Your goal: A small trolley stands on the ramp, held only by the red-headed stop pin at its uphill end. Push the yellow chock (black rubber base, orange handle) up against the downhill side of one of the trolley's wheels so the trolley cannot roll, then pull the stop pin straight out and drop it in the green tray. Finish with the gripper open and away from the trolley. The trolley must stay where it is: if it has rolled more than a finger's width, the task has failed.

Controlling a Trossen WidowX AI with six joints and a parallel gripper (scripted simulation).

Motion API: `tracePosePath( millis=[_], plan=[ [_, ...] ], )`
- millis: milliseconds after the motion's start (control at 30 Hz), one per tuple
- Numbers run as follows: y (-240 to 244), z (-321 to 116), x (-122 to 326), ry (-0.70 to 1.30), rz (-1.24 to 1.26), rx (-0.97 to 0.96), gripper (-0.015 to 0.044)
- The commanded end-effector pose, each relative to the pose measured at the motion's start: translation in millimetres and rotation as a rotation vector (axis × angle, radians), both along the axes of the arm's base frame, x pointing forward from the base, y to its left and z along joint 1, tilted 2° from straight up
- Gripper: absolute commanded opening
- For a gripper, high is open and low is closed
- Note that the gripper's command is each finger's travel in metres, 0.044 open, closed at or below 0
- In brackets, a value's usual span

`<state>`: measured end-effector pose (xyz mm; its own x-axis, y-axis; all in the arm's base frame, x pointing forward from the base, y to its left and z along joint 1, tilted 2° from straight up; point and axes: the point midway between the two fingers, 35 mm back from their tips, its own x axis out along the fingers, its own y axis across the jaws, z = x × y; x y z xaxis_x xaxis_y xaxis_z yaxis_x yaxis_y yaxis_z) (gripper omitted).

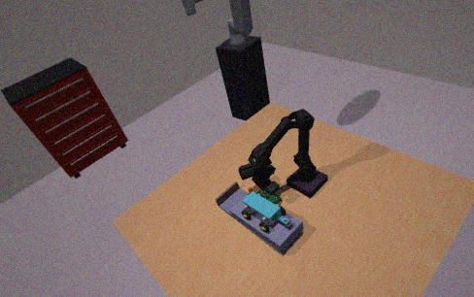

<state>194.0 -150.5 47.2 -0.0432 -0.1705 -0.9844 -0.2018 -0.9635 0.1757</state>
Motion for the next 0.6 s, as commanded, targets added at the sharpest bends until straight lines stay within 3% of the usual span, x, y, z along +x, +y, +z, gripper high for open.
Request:
tracePosePath(
  millis=[0,133,567],
  plan=[
    [0,-2,-1,0.005,0.004,-0.004,0.0079],
    [2,-2,0,0.005,0.004,-0.004,0.0184],
    [10,-5,3,0.005,0.004,-0.003,0.0190]
  ],
)
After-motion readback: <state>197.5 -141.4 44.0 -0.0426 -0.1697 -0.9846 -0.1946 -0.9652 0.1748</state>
